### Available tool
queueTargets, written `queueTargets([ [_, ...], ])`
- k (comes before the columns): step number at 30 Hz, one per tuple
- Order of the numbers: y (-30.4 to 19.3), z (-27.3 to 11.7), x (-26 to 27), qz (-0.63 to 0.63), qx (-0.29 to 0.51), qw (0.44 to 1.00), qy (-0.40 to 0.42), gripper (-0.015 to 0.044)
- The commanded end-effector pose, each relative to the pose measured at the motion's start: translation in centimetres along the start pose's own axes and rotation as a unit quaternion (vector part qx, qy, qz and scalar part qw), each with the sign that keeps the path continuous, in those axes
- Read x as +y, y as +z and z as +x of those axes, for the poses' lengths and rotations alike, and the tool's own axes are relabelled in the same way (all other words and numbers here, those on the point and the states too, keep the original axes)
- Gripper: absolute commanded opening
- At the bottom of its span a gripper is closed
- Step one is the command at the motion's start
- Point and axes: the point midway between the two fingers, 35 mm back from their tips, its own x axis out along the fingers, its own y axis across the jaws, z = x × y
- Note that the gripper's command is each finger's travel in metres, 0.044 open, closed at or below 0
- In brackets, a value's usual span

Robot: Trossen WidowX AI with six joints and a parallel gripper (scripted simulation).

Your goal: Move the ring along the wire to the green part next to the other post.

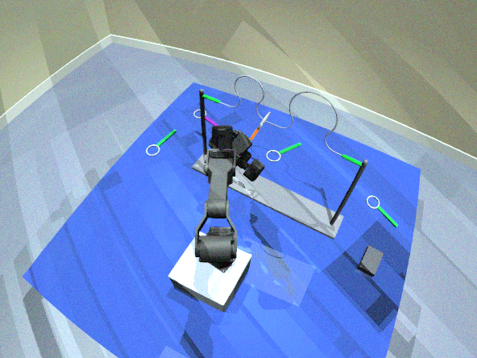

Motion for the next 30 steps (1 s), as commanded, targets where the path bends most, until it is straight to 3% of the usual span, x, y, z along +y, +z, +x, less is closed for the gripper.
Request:
queueTargets([
  [1, 0.0, 0.0, 1.3, 0.030, 0.005, 0.999, 0.019, -0.0150],
  [30, 3.7, -3.6, 10.5, 0.320, 0.040, 0.925, 0.201, -0.0150],
])
